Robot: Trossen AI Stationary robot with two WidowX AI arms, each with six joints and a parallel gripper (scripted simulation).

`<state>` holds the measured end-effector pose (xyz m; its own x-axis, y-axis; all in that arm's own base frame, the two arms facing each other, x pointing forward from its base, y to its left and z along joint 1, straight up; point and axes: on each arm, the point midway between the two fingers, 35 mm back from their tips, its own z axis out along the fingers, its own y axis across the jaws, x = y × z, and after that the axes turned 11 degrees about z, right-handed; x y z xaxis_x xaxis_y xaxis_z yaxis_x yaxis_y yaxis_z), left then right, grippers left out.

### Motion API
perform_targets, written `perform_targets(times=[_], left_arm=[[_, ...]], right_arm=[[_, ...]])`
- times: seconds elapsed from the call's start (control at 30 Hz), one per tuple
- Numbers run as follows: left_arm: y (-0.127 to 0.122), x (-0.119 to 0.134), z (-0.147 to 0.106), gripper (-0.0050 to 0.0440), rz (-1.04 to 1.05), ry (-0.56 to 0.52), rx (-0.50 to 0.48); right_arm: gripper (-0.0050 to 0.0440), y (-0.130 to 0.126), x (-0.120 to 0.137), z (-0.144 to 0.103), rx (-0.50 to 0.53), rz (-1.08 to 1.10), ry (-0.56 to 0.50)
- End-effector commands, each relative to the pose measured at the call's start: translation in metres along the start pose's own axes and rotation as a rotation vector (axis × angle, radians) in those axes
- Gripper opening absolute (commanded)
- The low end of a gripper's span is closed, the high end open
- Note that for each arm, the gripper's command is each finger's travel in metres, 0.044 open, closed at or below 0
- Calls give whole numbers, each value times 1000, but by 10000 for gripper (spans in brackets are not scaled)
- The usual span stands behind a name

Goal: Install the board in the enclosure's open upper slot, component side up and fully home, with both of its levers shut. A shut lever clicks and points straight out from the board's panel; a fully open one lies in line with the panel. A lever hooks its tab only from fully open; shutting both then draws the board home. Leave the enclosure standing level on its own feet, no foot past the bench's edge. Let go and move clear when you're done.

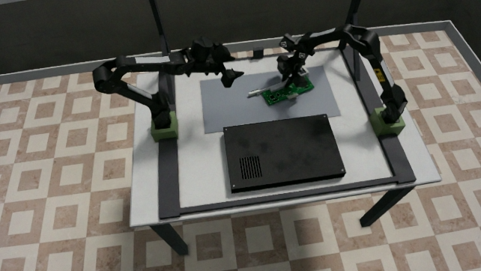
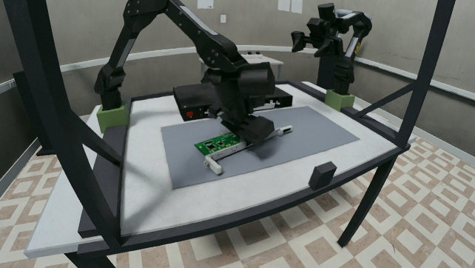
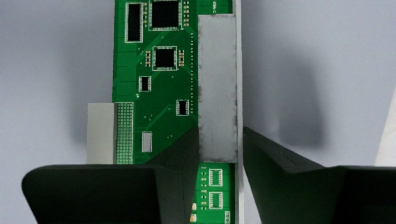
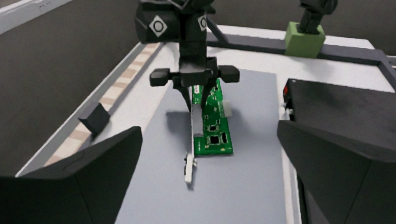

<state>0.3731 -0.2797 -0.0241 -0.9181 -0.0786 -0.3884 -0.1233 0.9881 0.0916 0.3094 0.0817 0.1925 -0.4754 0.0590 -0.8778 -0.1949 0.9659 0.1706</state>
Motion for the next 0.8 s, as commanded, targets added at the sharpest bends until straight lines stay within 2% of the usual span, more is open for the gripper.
perform_targets(times=[0.0,0.07,0.2,0.3,0.43,0.57,0.63,0.7,0.77], left_arm=[[-9,-35,-53,79,-38,-74,74],[-7,-38,-62,79,-38,-74,74],[-6,-40,-61,79,-38,-76,75],[5,-44,-44,79,-28,-56,57],[22,-60,-39,79,34,-68,81],[44,-81,-16,79,103,-63,90],[50,-91,-20,79,143,-82,112],[50,-91,-20,79,143,-82,112],[54,-97,-11,79,173,-81,118]], right_arm=[[400,2,-9,-4,-6,-1,-27],[400,2,-9,-4,-6,-1,-27],[400,2,-9,-4,-6,-1,-27],[400,-1,-5,-8,-2,-1,-21],[400,-11,0,-29,21,9,-23],[400,-23,11,-60,55,26,-27],[400,-28,17,-73,70,34,-29],[400,-28,17,-73,70,34,-29],[400,-31,24,-83,84,40,-31]])
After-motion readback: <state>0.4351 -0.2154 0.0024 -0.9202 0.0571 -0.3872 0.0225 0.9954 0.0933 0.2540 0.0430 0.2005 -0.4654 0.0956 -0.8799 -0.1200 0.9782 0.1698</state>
